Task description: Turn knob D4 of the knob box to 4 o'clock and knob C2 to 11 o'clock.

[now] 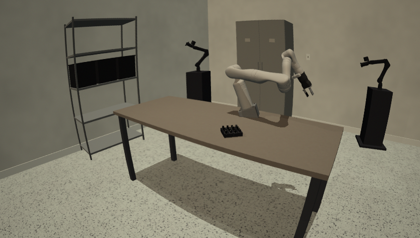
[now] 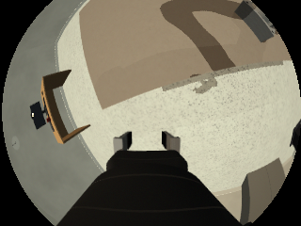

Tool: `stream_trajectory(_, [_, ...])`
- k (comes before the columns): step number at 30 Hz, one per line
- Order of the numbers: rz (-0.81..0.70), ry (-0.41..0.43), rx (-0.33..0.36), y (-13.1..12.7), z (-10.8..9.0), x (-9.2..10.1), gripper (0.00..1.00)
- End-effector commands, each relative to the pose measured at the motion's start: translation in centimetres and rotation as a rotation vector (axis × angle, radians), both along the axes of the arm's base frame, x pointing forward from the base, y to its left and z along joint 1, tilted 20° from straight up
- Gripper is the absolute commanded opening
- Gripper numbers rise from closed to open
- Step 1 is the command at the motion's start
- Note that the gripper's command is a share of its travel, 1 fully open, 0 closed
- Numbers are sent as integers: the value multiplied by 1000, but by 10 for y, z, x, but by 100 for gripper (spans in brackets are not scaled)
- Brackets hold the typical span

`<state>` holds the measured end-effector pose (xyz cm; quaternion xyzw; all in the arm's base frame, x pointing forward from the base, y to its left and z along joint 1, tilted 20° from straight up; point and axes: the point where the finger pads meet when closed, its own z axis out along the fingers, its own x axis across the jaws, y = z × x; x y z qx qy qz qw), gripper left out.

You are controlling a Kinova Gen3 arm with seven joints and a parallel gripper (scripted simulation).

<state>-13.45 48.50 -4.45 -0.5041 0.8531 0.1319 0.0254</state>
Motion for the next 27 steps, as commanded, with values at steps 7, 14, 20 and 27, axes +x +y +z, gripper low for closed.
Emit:
stream_trajectory(7, [-2, -19, -16, -2, -2, 12, 100])
stream_trajectory(14, [-2, -30, -26, -4, -3, 18, 100])
stream_trajectory(20, [-3, -40, -36, -6, -4, 24, 100])
stream_trajectory(27, [-4, -51, -47, -9, -6, 31, 100])
